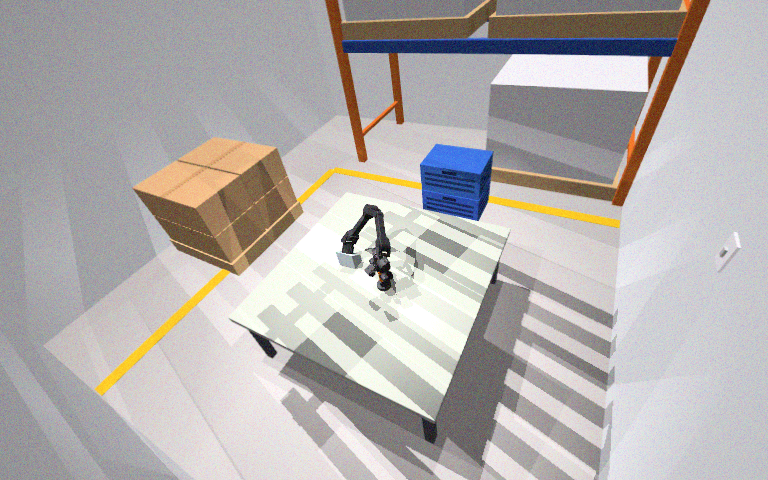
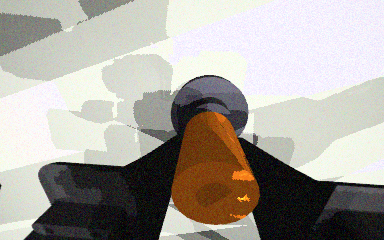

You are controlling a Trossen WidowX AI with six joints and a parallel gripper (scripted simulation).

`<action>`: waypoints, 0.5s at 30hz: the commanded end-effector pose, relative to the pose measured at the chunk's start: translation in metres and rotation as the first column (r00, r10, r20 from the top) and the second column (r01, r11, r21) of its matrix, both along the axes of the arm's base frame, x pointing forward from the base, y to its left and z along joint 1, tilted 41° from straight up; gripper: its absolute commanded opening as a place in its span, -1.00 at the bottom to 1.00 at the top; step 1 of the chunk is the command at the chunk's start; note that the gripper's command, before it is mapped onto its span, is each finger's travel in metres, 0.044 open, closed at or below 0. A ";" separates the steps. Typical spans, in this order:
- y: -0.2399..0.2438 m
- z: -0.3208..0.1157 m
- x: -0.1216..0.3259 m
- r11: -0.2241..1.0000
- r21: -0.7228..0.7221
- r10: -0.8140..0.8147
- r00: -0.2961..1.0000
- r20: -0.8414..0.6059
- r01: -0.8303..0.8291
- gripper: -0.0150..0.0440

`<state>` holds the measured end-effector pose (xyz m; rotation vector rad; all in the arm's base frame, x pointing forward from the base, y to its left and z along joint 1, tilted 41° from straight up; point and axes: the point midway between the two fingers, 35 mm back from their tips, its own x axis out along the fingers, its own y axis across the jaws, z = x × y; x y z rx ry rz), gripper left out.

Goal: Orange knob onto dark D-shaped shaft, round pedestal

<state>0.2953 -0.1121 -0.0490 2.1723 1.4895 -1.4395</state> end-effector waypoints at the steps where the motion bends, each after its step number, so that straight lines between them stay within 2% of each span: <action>1: 0.001 -0.001 0.000 1.000 -0.001 -0.007 1.000 -0.003 0.007 -0.49; 15: 0.000 0.004 -0.004 1.000 -0.001 -0.007 1.000 -0.004 0.007 -0.49</action>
